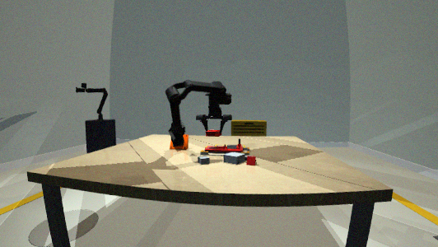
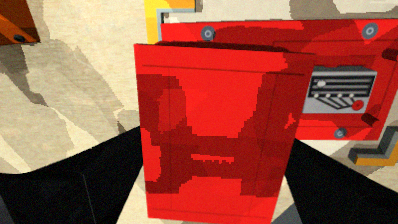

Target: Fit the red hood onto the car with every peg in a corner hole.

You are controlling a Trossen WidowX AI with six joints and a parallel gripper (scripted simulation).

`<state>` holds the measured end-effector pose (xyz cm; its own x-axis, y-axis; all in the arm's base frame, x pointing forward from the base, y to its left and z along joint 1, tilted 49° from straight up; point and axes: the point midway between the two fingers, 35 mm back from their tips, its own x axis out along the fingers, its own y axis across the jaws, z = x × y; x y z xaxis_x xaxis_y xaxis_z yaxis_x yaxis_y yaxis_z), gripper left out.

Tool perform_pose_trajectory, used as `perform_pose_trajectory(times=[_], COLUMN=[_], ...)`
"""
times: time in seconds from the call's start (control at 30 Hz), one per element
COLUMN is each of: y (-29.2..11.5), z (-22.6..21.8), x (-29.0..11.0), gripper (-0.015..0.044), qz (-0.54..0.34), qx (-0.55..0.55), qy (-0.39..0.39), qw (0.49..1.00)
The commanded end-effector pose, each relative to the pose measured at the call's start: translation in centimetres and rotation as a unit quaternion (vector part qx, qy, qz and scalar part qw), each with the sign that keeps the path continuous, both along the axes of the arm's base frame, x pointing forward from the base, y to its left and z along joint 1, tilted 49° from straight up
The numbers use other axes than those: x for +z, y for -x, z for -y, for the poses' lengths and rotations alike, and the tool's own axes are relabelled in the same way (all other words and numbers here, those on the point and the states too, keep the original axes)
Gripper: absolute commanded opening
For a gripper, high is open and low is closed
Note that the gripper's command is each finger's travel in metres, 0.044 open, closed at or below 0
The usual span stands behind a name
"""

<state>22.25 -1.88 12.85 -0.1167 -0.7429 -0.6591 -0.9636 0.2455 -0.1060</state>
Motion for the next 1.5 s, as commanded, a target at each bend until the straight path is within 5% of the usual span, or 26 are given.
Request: perform_pose_trajectory(times=[0.0,0.73,1.47], y=[-0.2,-3.0,-6.3], z=[-0.3,0.1,0.6], x=[0.3,0.4,0.6], gripper=[0.0,0.0,0.0], qz=[0.003,0.168,0.348], qx=[-0.002,-0.147,-0.305], qy=[-0.002,0.026,0.053], qw=[1.0,0.974,0.885])
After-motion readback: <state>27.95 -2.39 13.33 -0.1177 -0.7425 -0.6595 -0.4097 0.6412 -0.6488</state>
